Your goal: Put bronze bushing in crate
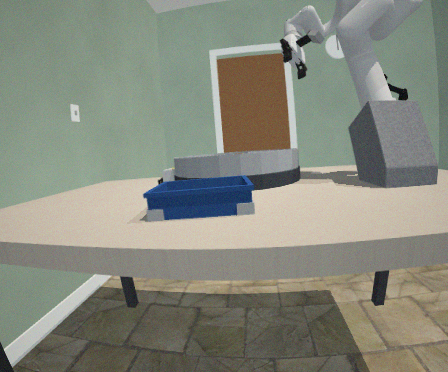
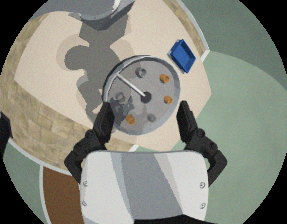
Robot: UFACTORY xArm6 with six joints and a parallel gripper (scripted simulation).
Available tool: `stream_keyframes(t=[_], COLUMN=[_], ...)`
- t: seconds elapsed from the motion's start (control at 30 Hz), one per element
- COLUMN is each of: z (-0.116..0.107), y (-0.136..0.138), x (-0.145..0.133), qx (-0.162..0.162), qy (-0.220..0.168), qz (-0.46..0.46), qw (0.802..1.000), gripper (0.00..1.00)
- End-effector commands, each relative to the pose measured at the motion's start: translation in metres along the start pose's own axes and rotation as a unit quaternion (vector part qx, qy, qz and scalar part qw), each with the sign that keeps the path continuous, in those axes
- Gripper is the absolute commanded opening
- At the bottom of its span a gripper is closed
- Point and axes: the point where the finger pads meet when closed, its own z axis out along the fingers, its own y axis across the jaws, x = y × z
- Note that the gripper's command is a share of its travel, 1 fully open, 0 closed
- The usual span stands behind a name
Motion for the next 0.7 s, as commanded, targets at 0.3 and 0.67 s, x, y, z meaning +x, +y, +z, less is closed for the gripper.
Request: stream_keyframes(t=[0.3,0.67], z=[-0.0011,0.0088], y=[0.0004,-0.006], x=[-0.0006,-0.0087], qx=[0.0,0.027], qy=[-0.001,0.004], qz=[0.0,-0.031], qw=[1.0,0.999], gripper=[1.0,1.0])
